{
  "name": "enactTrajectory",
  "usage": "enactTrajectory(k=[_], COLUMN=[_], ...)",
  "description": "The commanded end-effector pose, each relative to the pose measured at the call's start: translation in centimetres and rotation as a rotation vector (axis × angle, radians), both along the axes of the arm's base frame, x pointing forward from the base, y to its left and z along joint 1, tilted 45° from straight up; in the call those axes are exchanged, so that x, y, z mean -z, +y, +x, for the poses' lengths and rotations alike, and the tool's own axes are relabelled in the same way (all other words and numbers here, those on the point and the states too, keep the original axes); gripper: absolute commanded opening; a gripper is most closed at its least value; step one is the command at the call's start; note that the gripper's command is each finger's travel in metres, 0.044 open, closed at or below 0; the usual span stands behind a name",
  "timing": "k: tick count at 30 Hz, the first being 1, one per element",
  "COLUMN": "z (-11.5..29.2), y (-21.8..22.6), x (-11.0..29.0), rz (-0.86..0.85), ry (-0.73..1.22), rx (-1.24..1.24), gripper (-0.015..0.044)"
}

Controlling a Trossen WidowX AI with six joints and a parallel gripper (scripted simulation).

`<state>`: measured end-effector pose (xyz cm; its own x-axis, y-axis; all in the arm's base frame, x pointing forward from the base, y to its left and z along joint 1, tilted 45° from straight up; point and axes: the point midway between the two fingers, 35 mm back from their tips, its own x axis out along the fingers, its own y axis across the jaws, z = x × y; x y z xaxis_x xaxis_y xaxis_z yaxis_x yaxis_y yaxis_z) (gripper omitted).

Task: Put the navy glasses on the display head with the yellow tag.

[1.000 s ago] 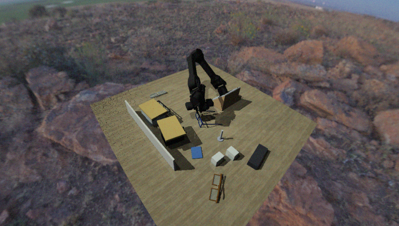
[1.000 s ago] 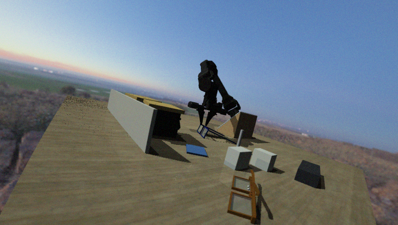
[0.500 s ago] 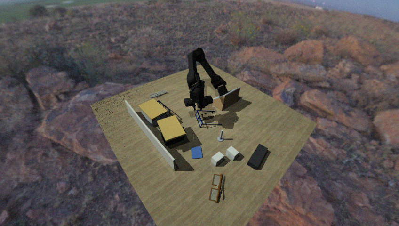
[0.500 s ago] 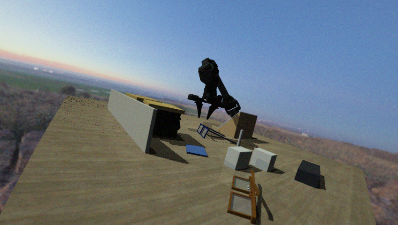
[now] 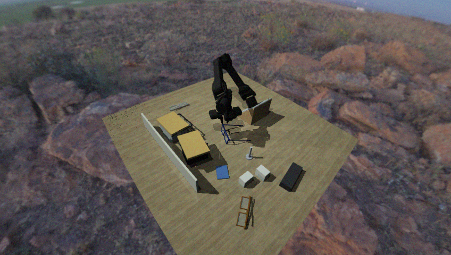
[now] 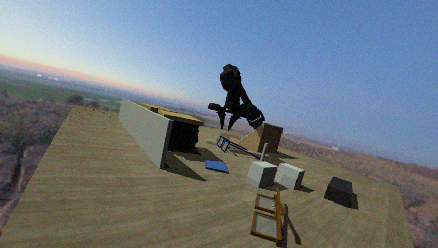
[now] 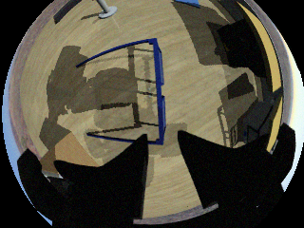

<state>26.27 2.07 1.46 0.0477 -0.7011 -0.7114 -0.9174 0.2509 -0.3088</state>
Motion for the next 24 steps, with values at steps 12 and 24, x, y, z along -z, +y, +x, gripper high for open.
enactTrajectory(k=[12, 24], z=[0.2, 0.3], y=[-1.3, -2.7], x=[1.5, 2.9], rz=[0.004, 0.003], ry=[-0.002, -0.002], rx=[0.005, 0.005], gripper=[0.014, 0.014])
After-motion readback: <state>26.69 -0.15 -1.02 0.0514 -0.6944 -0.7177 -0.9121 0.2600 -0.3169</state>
